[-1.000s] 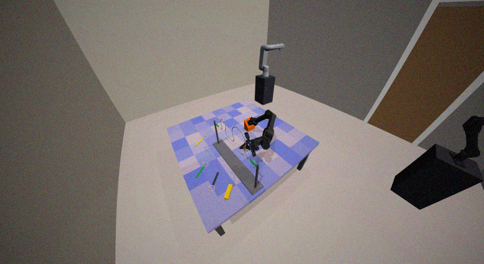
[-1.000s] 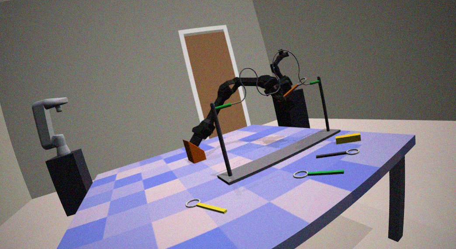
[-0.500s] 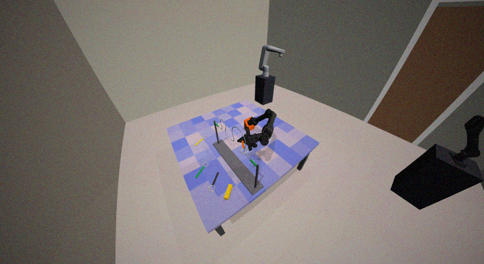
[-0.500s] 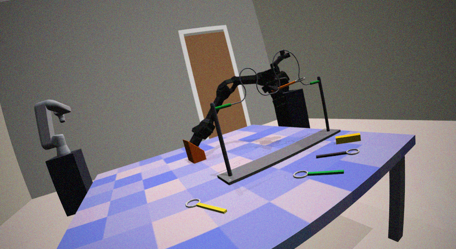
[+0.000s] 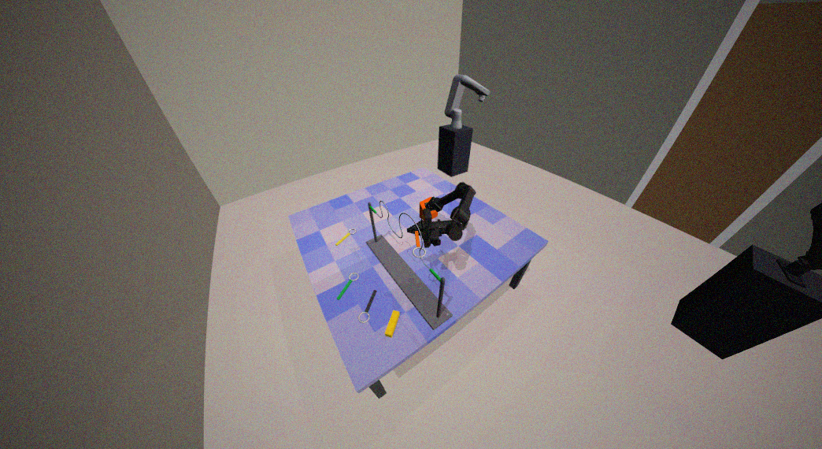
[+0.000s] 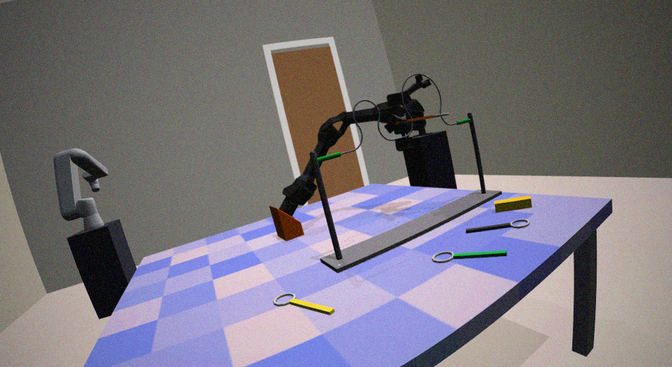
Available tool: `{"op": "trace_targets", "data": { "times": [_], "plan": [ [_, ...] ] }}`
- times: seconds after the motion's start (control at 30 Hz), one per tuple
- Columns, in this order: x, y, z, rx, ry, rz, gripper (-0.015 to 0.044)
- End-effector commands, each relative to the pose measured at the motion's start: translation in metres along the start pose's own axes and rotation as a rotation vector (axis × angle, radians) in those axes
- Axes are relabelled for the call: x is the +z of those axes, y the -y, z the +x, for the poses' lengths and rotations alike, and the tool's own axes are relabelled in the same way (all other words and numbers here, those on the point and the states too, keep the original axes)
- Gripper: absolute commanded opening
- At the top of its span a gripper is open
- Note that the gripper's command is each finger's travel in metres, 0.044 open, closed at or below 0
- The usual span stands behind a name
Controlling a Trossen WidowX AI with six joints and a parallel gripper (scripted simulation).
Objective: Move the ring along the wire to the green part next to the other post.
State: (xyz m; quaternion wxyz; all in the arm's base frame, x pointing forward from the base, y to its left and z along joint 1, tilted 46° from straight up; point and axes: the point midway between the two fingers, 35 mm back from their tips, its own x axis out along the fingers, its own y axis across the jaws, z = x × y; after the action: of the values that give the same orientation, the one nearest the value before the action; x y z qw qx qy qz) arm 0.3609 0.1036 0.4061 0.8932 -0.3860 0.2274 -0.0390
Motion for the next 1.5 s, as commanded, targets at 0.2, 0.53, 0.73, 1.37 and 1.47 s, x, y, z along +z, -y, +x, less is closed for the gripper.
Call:
{"op": "trace_targets", "data": {
  "times": [0.2, 0.53, 0.73, 1.37, 1.47],
  "plan": [
    [0.003, 0.023, -0.003, -0.065, 0.003, -0.099, -0.0150],
    [0.005, 0.039, -0.005, -0.109, -0.001, -0.185, -0.0150],
    [0.008, 0.049, -0.007, -0.132, -0.003, -0.231, -0.0150],
    [0.013, 0.063, -0.010, -0.108, -0.004, -0.205, -0.0150],
    [0.013, 0.062, -0.010, -0.091, -0.003, -0.179, -0.0150]
  ]
}}
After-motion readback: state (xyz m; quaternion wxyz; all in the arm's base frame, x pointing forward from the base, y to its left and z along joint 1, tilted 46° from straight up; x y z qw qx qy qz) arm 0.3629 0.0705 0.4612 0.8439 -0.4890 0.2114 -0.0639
